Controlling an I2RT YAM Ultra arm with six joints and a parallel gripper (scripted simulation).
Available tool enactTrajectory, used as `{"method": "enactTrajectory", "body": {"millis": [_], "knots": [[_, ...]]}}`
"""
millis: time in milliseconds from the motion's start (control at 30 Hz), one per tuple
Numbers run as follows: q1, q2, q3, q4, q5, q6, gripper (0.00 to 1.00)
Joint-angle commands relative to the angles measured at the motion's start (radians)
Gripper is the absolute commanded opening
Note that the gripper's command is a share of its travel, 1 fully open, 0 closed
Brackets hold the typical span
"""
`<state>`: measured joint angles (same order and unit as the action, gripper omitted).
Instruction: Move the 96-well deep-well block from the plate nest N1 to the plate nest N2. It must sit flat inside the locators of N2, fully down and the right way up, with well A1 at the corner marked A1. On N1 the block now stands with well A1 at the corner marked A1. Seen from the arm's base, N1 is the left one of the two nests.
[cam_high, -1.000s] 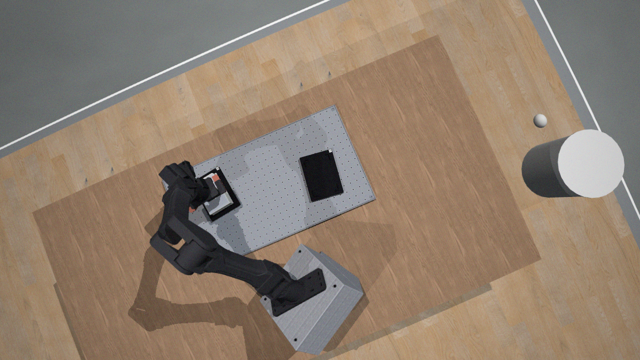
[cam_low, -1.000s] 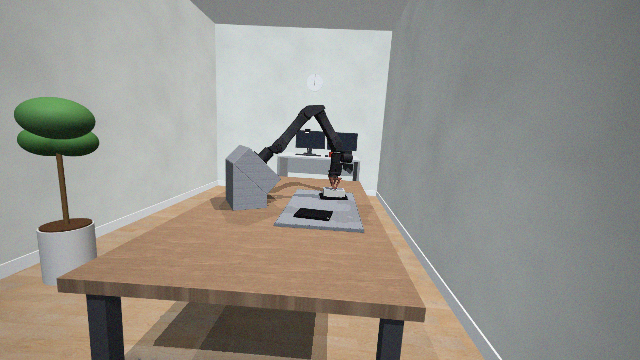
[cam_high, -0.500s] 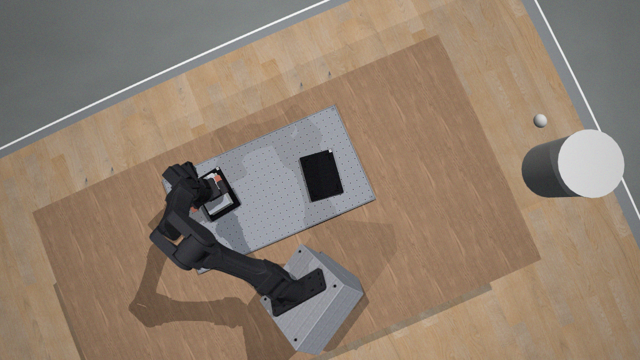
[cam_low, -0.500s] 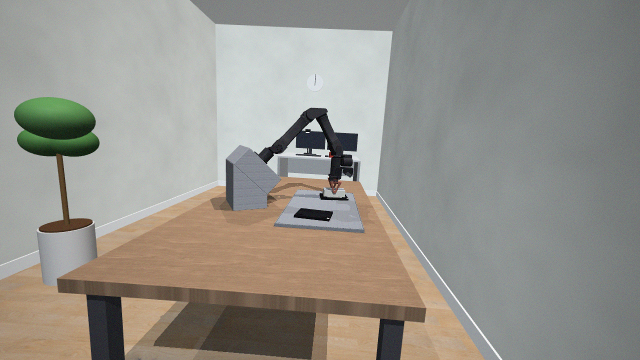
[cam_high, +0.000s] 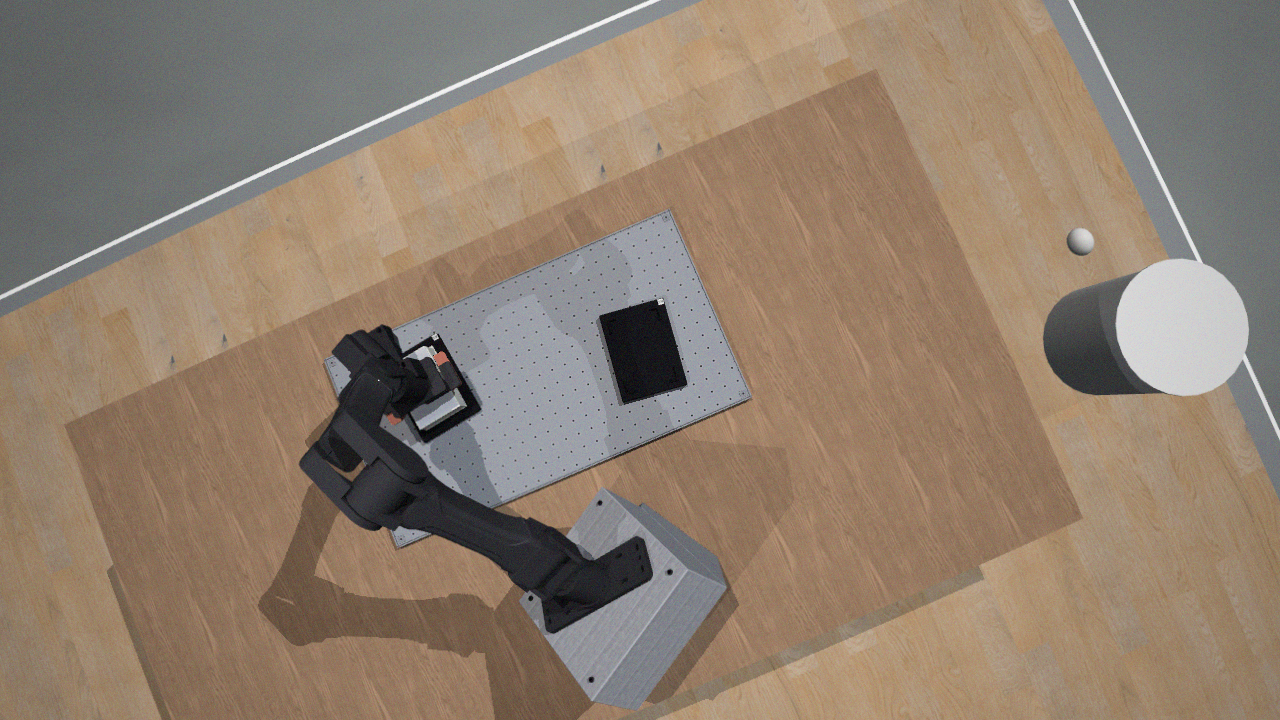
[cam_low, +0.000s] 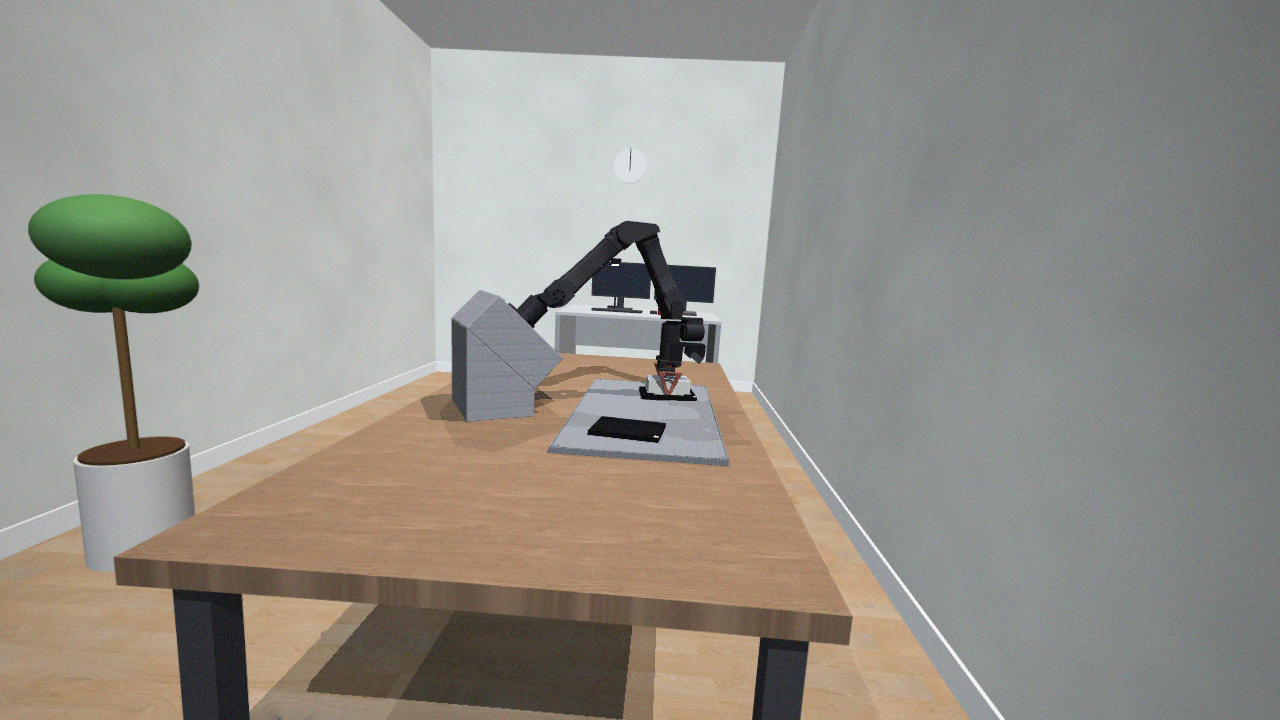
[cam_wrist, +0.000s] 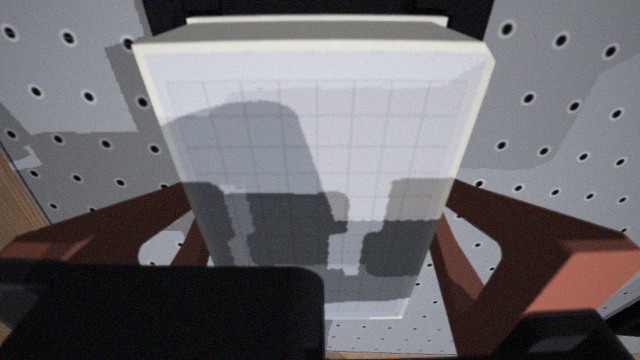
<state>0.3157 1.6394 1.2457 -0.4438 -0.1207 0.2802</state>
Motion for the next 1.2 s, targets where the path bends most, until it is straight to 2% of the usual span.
{"method": "enactTrajectory", "body": {"millis": [0,567,600,1167], "knots": [[0.000,-0.004,0.004,0.019,0.006,0.003,1.00],[0.000,-0.002,0.005,0.021,0.006,0.003,1.00],[0.000,-0.002,0.005,0.021,0.006,0.003,0.00],[0.000,-0.002,0.005,0.021,0.006,0.003,0.00]]}}
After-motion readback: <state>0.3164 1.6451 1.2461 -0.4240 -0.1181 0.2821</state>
